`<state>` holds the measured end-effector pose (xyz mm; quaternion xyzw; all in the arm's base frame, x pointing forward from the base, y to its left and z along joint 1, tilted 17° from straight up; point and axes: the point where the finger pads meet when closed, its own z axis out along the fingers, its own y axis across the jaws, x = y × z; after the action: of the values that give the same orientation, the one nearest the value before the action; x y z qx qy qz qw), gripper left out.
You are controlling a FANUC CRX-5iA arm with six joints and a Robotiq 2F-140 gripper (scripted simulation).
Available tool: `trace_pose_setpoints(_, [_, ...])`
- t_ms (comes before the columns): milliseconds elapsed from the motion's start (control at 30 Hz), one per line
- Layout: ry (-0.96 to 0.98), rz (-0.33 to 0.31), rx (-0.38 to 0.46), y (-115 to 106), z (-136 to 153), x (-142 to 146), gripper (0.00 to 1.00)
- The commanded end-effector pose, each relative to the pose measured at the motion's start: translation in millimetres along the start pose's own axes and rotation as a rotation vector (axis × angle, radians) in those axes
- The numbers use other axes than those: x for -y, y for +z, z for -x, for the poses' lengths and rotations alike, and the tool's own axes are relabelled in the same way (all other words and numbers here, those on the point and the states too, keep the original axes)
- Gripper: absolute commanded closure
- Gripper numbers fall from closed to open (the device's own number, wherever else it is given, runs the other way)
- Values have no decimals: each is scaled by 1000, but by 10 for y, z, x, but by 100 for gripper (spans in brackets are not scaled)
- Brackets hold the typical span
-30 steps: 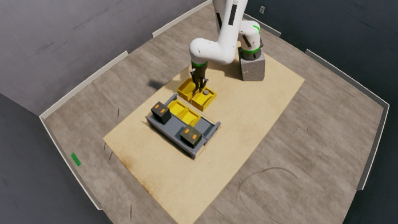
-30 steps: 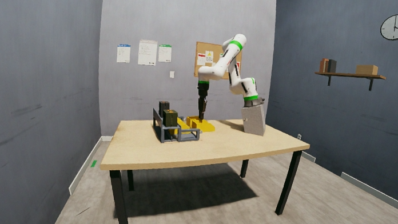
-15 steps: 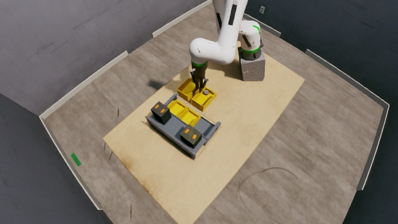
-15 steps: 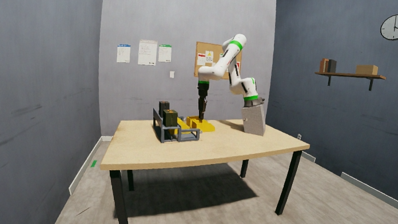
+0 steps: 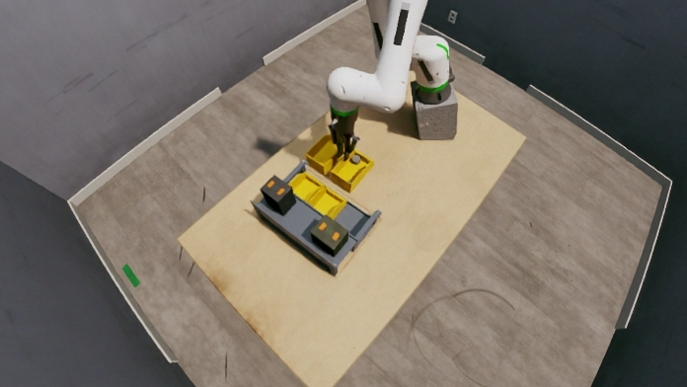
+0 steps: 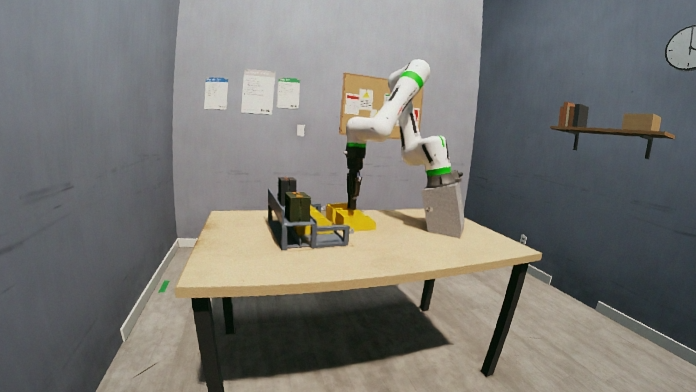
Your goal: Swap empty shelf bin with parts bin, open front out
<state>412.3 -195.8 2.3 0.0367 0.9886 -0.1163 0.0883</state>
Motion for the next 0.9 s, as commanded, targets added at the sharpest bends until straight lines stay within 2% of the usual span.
trace_pose_setpoints(0, [0, 0, 1, 11, 7, 1, 76])
trace_pose_setpoints(867, [0, 0, 2, 339, 8, 1, 76])
